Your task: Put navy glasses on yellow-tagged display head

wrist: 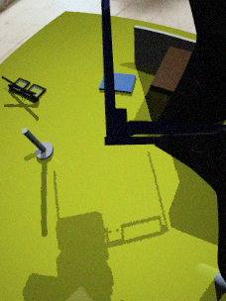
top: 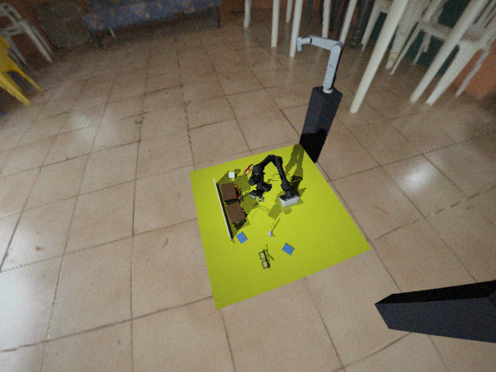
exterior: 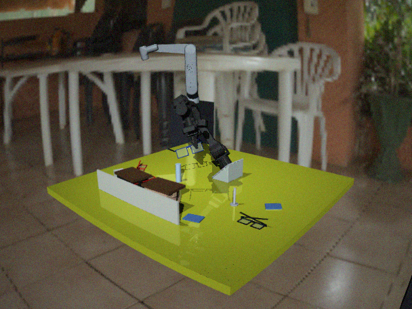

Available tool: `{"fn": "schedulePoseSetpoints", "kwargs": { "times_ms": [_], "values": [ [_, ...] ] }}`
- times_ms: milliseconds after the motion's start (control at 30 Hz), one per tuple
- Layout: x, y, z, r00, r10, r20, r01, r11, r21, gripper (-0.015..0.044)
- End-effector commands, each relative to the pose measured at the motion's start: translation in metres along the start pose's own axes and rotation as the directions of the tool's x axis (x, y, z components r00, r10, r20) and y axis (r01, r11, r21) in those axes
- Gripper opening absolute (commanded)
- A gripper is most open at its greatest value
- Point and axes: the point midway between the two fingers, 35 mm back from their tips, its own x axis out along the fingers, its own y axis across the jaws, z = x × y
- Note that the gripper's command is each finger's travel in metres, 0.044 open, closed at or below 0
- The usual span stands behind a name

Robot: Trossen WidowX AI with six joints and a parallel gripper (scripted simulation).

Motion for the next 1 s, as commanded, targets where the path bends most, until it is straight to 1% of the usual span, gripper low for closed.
{"fn": "schedulePoseSetpoints", "kwargs": {
  "times_ms": [0,500,967],
  "values": [
    [-0.012,0.014,-0.016,0.999,-0.04,0.002,0.04,0.999,-0.007,0.0],
    [-0.047,0.064,-0.059,0.986,-0.164,-0.033,0.164,0.986,-0.02,0.0],
    [-0.072,0.118,-0.084,0.958,-0.265,-0.107,0.262,0.964,-0.042,0.0]
  ]
}}
